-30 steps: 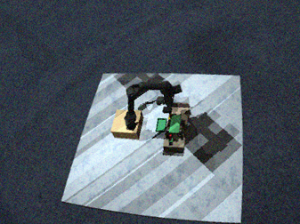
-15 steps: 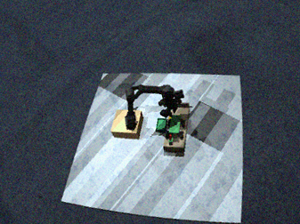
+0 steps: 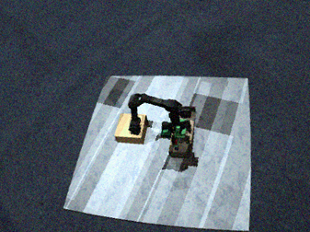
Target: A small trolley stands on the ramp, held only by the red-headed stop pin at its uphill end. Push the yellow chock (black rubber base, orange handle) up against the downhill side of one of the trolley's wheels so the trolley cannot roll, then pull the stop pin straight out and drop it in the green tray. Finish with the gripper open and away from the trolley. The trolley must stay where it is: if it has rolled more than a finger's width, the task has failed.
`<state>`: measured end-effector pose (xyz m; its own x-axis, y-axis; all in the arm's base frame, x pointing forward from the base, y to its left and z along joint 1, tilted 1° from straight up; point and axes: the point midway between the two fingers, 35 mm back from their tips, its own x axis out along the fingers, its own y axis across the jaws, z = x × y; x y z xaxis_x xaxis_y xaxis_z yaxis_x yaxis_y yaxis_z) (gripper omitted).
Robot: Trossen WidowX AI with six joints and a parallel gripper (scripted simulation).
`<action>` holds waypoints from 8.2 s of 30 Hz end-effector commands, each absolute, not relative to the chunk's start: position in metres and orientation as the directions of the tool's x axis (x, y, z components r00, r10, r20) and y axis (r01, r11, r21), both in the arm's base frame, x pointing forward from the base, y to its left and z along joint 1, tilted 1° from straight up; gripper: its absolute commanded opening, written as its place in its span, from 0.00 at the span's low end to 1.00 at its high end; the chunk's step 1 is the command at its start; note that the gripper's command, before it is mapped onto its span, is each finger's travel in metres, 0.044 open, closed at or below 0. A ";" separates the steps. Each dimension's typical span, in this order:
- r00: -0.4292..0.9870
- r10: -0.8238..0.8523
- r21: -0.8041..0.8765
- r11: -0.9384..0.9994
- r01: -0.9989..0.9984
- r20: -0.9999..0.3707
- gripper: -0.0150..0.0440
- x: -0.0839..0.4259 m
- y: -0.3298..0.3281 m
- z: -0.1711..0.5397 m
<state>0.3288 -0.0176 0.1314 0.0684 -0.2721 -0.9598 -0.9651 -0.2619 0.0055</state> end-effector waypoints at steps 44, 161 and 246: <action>0.058 -0.304 -0.027 -0.107 -0.994 -0.951 0.58 0.332 -0.057 0.093; 0.058 -0.306 -0.026 -0.107 -0.994 -0.950 0.25 0.332 -0.086 0.123; 0.050 -0.290 -0.019 -0.107 -0.994 -0.956 0.25 0.227 0.113 0.076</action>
